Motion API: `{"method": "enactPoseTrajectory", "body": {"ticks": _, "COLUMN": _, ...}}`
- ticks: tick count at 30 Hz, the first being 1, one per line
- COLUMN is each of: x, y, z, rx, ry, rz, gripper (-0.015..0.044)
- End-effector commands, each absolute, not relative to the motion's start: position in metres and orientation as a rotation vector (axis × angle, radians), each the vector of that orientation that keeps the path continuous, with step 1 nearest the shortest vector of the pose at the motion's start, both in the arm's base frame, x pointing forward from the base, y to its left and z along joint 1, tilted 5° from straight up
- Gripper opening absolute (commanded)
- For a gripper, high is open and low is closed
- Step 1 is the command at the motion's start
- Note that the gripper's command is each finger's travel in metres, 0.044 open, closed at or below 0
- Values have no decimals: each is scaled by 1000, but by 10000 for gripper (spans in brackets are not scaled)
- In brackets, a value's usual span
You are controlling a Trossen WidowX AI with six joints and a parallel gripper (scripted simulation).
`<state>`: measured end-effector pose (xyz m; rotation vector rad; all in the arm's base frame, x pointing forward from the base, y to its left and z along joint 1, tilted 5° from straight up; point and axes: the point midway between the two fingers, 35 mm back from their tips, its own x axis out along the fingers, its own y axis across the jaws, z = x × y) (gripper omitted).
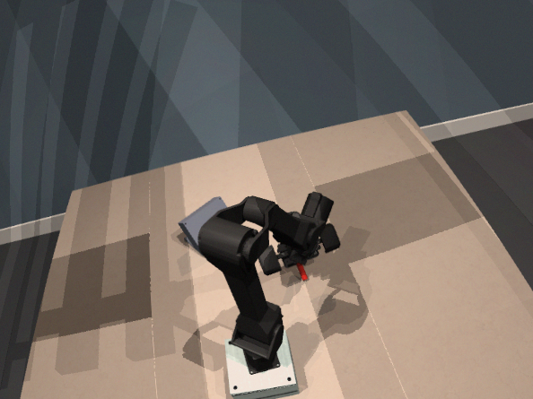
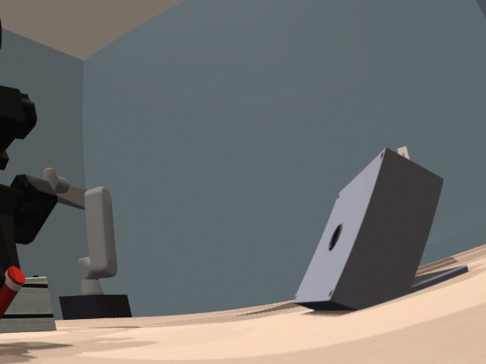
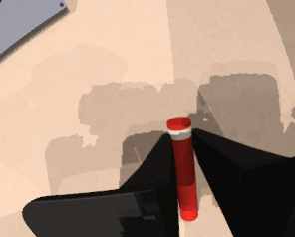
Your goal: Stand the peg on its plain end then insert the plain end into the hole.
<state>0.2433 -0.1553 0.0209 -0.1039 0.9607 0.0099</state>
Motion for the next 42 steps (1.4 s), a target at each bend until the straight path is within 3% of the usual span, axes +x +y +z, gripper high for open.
{"method": "enactPoseTrajectory", "body": {"ticks": 1, "x": 240, "y": -154, "z": 22, "rx": -110, "ry": 926, "rz": 15, "gripper": 50}}
{"method": "enactPoseTrajectory", "body": {"ticks": 42, "x": 212, "y": -155, "z": 29, "rx": -102, "ry": 575, "rz": 37, "gripper": 50}}
